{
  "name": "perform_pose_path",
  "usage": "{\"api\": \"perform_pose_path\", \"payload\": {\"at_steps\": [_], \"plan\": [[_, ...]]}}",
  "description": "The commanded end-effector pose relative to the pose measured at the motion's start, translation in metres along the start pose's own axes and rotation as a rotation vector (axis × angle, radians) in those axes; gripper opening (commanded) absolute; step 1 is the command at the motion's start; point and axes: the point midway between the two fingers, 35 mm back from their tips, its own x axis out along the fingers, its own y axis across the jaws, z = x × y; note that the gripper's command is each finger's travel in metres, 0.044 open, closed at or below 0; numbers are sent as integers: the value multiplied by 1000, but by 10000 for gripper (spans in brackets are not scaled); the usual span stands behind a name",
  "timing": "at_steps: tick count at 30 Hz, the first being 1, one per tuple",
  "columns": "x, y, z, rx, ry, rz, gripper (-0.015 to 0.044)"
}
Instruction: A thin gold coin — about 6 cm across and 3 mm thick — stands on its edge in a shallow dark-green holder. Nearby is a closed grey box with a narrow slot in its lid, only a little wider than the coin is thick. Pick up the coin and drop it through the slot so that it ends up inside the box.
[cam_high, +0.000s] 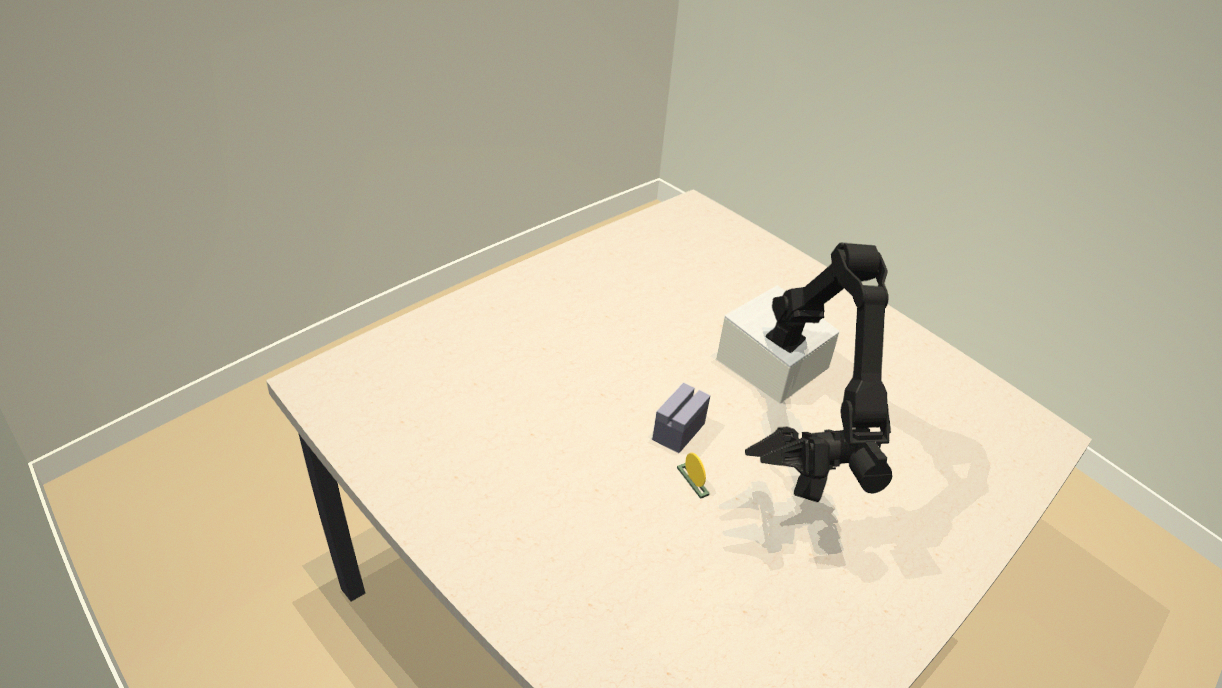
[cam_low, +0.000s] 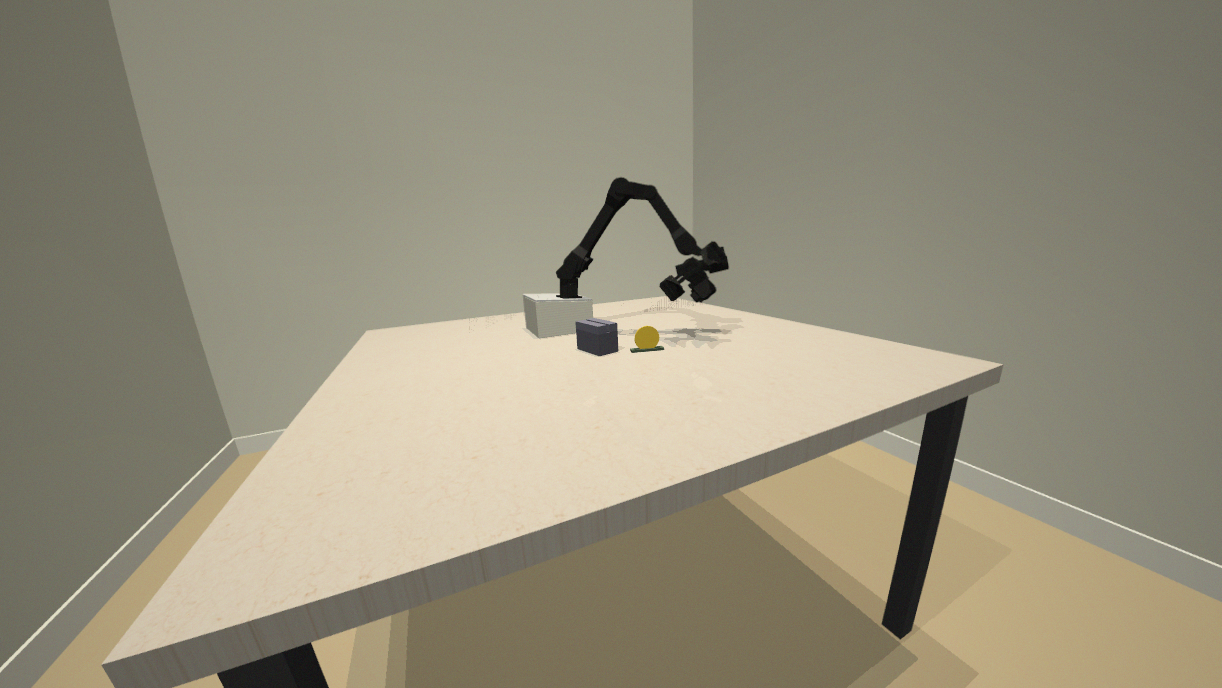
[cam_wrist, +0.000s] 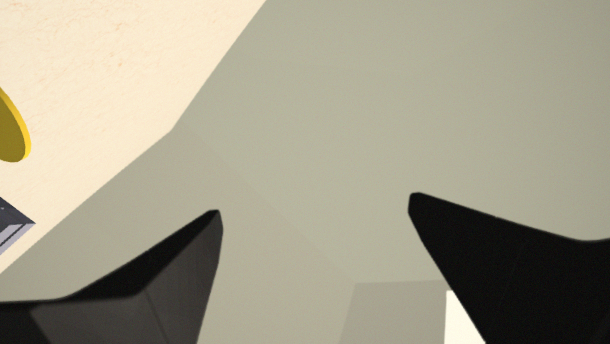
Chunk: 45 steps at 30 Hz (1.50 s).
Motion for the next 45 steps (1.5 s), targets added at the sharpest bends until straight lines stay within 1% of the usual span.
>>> {"api": "perform_pose_path", "payload": {"at_steps": [1,3,6,9,12,16,18,26,30,45], "plan": [[3,1,0,-2,-9,13,374],[24,11,3,-13,-84,116,321],[61,38,3,-7,-254,358,243],[83,65,-4,43,-424,606,164],[91,87,-18,138,-592,850,161],[87,101,-46,341,-817,1154,161],[84,100,-58,427,-892,1244,161],[85,99,-59,438,-901,1254,161],[86,119,-34,438,-901,1255,161],[88,137,-11,438,-901,1255,161]]}}
